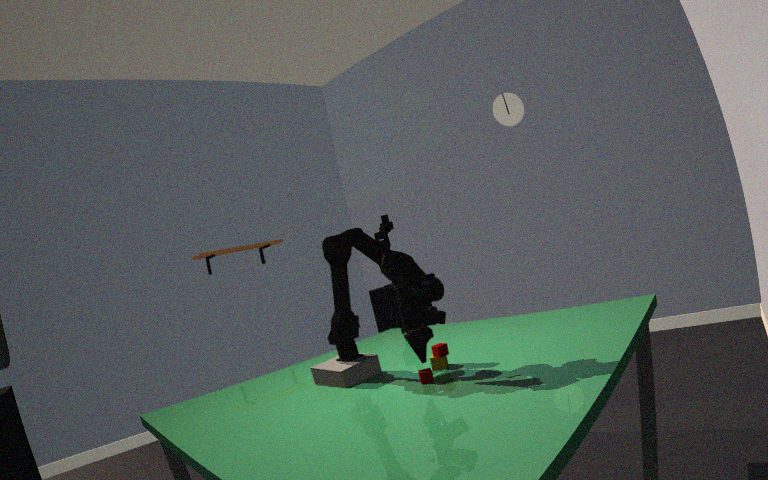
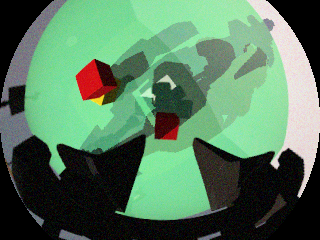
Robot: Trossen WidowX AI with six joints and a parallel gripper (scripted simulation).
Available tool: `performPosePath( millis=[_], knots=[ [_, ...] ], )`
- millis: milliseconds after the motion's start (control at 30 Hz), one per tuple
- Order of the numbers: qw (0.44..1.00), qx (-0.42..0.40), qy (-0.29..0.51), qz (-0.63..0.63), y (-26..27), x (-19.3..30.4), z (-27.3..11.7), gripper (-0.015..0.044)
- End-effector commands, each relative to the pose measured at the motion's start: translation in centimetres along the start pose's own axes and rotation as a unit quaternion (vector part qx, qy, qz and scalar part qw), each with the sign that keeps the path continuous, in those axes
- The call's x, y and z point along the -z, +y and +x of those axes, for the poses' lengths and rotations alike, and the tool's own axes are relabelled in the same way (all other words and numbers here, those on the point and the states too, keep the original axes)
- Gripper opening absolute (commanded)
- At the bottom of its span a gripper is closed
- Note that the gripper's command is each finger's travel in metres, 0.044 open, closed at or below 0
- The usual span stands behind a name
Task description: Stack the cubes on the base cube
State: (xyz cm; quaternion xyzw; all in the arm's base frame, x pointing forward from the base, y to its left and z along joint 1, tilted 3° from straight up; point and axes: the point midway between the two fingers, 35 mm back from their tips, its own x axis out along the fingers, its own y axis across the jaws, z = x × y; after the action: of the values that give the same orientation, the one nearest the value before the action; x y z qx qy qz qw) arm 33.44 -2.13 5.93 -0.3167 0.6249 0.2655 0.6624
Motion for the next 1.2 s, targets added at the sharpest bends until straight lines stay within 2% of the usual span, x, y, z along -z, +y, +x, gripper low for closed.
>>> performPosePath(
  millis=[0, 900, 1100, 1167],
  knots=[
    [1.000, -0.005, 0.001, -0.002, 0.2, 0.1, 1.4, 0.0265],
    [1.000, -0.005, 0.001, -0.002, 0.2, 0.1, 4.7, 0.0265],
    [1.000, -0.005, 0.001, -0.002, 0.2, 0.1, 4.7, 0.0107],
    [1.000, -0.005, 0.001, -0.002, 0.2, 0.1, 4.7, 0.0105]
  ],
)
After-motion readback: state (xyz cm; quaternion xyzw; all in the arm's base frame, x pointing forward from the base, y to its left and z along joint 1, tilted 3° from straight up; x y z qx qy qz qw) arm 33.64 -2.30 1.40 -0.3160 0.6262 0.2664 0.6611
